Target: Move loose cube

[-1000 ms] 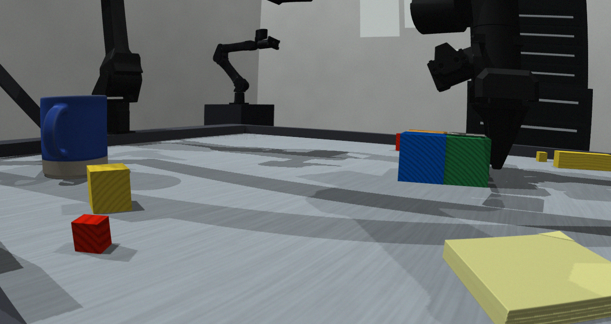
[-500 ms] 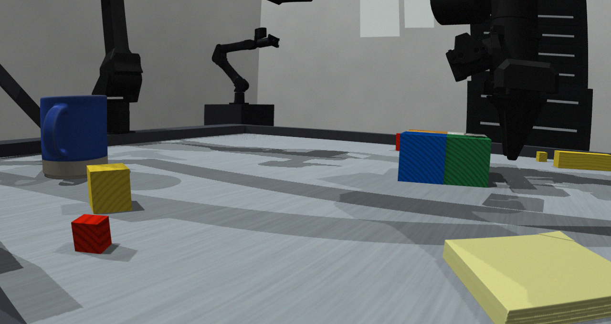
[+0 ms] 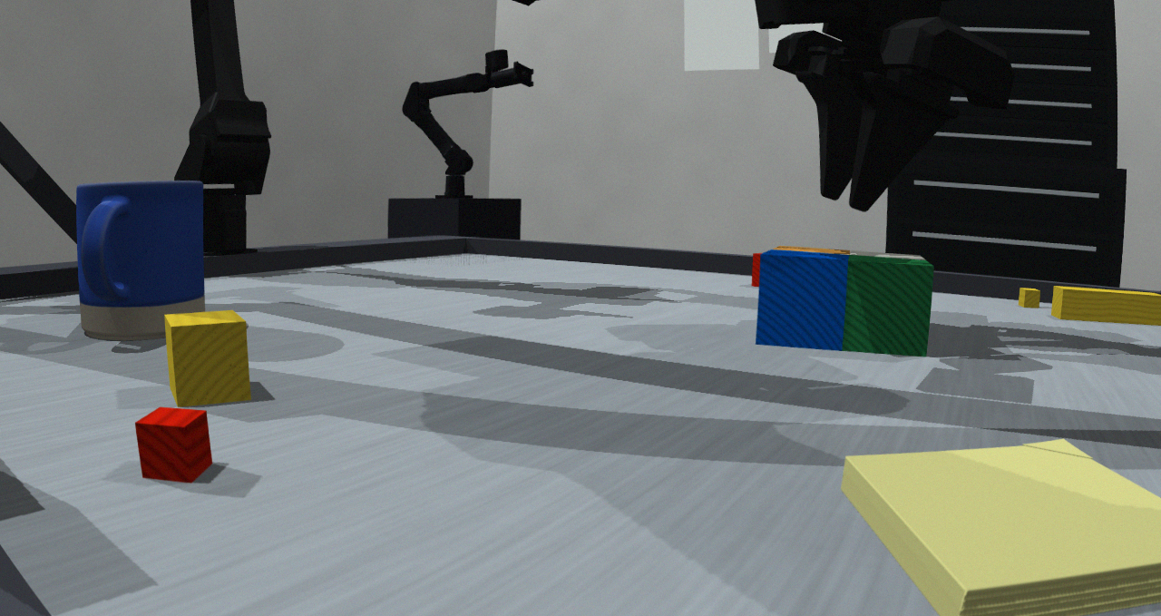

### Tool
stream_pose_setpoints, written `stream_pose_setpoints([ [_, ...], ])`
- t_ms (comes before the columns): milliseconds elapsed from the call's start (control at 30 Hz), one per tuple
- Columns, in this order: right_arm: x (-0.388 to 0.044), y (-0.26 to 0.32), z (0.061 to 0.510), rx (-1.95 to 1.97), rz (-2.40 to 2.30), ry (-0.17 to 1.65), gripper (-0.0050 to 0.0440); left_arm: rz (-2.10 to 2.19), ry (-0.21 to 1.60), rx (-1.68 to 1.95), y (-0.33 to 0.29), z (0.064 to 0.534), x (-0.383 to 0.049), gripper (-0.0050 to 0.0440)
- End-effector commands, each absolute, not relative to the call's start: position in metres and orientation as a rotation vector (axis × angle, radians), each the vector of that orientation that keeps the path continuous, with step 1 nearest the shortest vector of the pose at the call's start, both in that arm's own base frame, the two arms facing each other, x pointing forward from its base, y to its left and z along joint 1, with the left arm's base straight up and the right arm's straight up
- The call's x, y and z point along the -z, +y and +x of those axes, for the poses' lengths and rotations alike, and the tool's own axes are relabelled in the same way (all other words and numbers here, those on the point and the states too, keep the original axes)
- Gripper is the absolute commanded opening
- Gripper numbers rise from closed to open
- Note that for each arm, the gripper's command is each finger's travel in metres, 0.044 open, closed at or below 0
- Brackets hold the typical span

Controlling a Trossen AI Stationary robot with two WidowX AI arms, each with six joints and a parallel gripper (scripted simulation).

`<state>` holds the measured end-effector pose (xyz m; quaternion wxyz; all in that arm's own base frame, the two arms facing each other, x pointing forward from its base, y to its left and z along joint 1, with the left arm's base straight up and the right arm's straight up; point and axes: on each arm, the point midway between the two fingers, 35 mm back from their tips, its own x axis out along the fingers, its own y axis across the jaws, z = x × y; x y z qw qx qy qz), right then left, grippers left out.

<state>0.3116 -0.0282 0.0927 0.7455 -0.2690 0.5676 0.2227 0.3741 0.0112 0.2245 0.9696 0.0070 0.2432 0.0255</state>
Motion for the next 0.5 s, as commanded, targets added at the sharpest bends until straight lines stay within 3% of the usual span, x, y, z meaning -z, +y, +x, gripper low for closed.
stream_pose_setpoints([
  [0,-0.099,-0.01,0.323,-0.635,-0.77,1.207,0.0169,0.037,0.456,0.019,-0.002,0.368,-0.238,0.04],
  [467,-0.084,0.031,0.318,-1.168,-1.289,1.112,0.0169,0.06,0.45,0.108,-0.02,0.356,-0.241,0.04],
])
